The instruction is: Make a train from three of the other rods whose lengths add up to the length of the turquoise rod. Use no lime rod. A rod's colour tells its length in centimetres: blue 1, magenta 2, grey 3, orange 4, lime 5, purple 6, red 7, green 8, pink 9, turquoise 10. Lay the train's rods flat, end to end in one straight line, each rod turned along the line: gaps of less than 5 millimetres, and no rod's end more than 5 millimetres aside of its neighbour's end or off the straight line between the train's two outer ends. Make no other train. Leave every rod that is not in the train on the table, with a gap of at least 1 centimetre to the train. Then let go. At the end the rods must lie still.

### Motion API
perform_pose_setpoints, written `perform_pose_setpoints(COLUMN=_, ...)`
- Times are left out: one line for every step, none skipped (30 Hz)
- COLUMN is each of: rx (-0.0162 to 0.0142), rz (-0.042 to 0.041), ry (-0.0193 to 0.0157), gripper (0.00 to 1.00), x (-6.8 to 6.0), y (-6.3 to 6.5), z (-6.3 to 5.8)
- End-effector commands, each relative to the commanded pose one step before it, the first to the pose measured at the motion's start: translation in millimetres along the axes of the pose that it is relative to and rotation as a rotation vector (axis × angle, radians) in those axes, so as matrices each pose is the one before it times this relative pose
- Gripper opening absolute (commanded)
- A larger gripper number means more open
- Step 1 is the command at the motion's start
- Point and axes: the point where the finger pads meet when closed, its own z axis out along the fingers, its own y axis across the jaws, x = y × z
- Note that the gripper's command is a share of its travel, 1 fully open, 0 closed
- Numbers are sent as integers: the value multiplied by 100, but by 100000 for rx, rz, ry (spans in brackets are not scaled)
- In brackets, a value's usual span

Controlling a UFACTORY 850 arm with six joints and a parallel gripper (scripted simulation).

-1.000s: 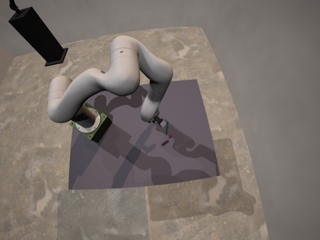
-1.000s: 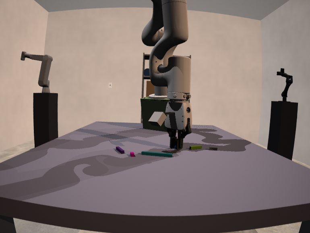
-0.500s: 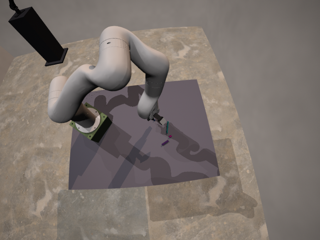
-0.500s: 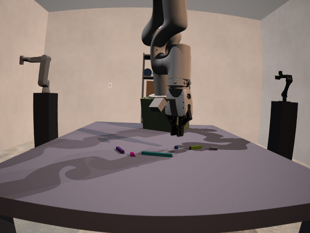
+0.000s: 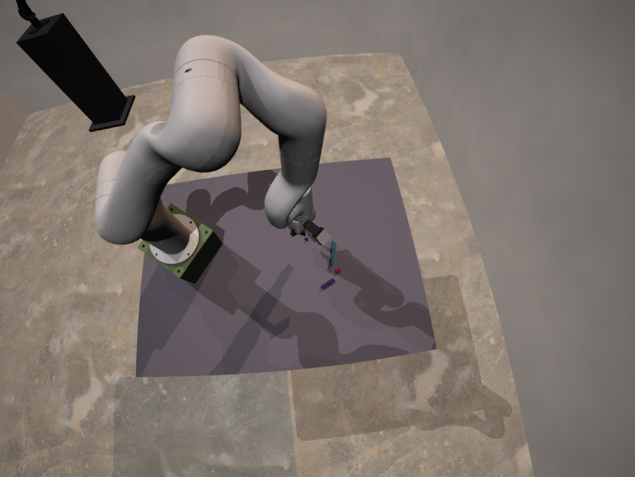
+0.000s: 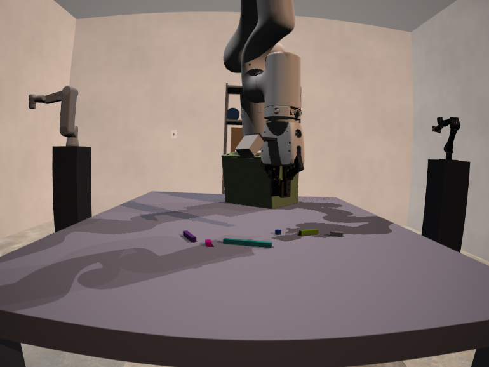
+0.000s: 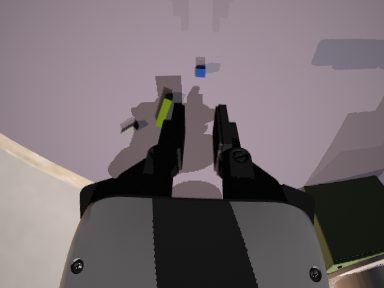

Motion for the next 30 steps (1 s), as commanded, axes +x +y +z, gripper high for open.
perform_pose_setpoints(rx=-871, rz=-51, ry=11, gripper=100, x=54, y=-57, z=-256)
perform_pose_setpoints(rx=0, rz=0, ry=0, gripper=100, x=0, y=0, z=0)
perform_pose_setpoints(rx=0, rz=0, ry=0, gripper=100, x=0, y=0, z=0)
perform_pose_setpoints(rx=0, rz=0, ry=0, gripper=100, x=0, y=0, z=0)
perform_pose_setpoints(rx=0, rz=0, ry=0, gripper=100, x=0, y=0, z=0)
perform_pose_setpoints(rx=0, rz=0, ry=0, gripper=100, x=0, y=0, z=0)
perform_pose_setpoints(rx=0, rz=0, ry=0, gripper=100, x=0, y=0, z=0)
perform_pose_setpoints(rx=0, rz=0, ry=0, gripper=100, x=0, y=0, z=0)
perform_pose_setpoints(rx=0, rz=0, ry=0, gripper=100, x=0, y=0, z=0)
perform_pose_setpoints(rx=0, rz=0, ry=0, gripper=100, x=0, y=0, z=0)
perform_pose_setpoints(rx=0, rz=0, ry=0, gripper=100, x=0, y=0, z=0)
perform_pose_setpoints(rx=0, rz=0, ry=0, gripper=100, x=0, y=0, z=0)
perform_pose_setpoints(rx=0, rz=0, ry=0, gripper=100, x=0, y=0, z=0)
perform_pose_setpoints(rx=0, rz=0, ry=0, gripper=100, x=0, y=0, z=0)
perform_pose_setpoints(rx=0, rz=0, ry=0, gripper=100, x=0, y=0, z=0)
perform_pose_setpoints(rx=0, rz=0, ry=0, gripper=100, x=0, y=0, z=0)
perform_pose_setpoints(rx=0, rz=0, ry=0, gripper=100, x=0, y=0, z=0)
perform_pose_setpoints(rx=0, rz=0, ry=0, gripper=100, x=0, y=0, z=0)
perform_pose_setpoints(rx=0, rz=0, ry=0, gripper=100, x=0, y=0, z=0)
perform_pose_setpoints(rx=0, rz=0, ry=0, gripper=100, x=0, y=0, z=0)
perform_pose_setpoints(rx=0, rz=0, ry=0, gripper=100, x=0, y=0, z=0)
perform_pose_setpoints(rx=0, rz=0, ry=0, gripper=100, x=0, y=0, z=0)
perform_pose_setpoints(rx=0, rz=-14, ry=0, gripper=100, x=0, y=-1, z=0)
perform_pose_setpoints(rx=0, rz=-96, ry=1, gripper=100, x=-3, y=-5, z=1)
perform_pose_setpoints(rx=0, rz=-250, ry=1, gripper=100, x=-8, y=-13, z=3)
perform_pose_setpoints(rx=0, rz=-469, ry=3, gripper=100, x=-16, y=-25, z=6)
perform_pose_setpoints(rx=1, rz=-742, ry=4, gripper=100, x=-25, y=-40, z=9)
perform_pose_setpoints(rx=1, rz=-1062, ry=6, gripper=100, x=-35, y=-58, z=13)
perform_pose_setpoints(rx=1, rz=-1420, ry=8, gripper=100, x=-46, y=-78, z=18)
perform_pose_setpoints(rx=1, rz=-1810, ry=10, gripper=100, x=-58, y=-100, z=23)
